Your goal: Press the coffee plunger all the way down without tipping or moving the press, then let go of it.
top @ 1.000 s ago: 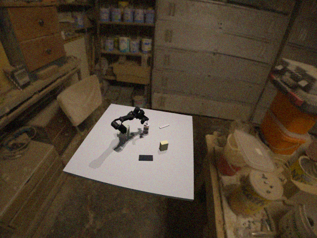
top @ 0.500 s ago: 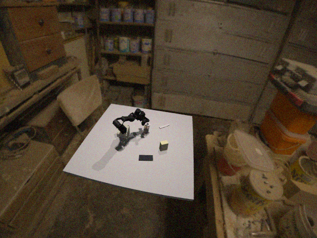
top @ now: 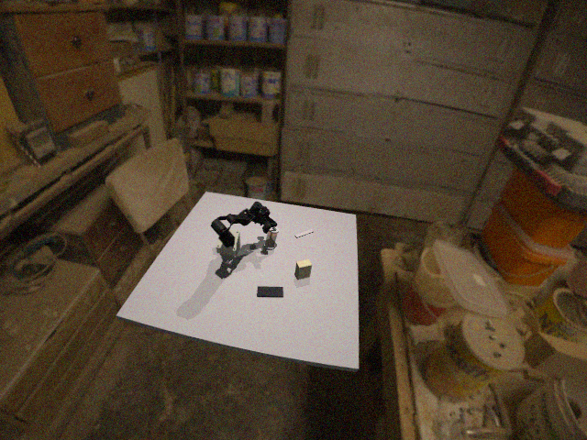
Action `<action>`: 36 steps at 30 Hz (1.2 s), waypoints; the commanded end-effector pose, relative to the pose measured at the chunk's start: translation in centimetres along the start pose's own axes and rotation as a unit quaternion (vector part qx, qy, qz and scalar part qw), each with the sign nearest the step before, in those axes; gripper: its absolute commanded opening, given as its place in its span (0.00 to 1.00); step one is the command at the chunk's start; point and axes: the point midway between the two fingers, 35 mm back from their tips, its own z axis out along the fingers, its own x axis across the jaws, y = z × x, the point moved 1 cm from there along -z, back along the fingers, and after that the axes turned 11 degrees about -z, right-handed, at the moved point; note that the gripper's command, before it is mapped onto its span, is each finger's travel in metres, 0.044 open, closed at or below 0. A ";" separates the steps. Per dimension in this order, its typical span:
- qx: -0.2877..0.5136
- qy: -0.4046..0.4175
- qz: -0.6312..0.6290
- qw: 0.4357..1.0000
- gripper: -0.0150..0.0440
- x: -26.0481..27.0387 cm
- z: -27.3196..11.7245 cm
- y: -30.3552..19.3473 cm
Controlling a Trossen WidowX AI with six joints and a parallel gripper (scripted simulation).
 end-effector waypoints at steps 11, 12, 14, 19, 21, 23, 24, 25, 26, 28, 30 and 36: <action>0.018 0.001 -0.011 1.000 0.46 0.3 0.5 -0.9; 0.018 0.001 -0.011 1.000 0.46 0.3 0.5 -0.9; 0.018 0.001 -0.011 1.000 0.46 0.3 0.5 -0.9; 0.018 0.001 -0.011 1.000 0.46 0.3 0.5 -0.8; 0.018 0.001 -0.011 1.000 0.46 0.4 0.6 -0.8; 0.018 0.001 -0.011 1.000 0.46 0.4 0.6 -0.7; 0.018 0.001 -0.011 1.000 0.46 0.4 0.6 -0.7; 0.018 0.001 -0.011 1.000 0.46 0.4 0.6 -0.7; 0.018 0.001 -0.011 1.000 0.46 0.4 0.6 -0.7; 0.018 0.001 -0.011 1.000 0.46 0.4 0.7 -0.7; 0.011 0.001 -0.009 1.000 0.46 0.4 0.5 -0.4; 0.011 0.001 -0.009 1.000 0.46 0.4 0.5 -0.4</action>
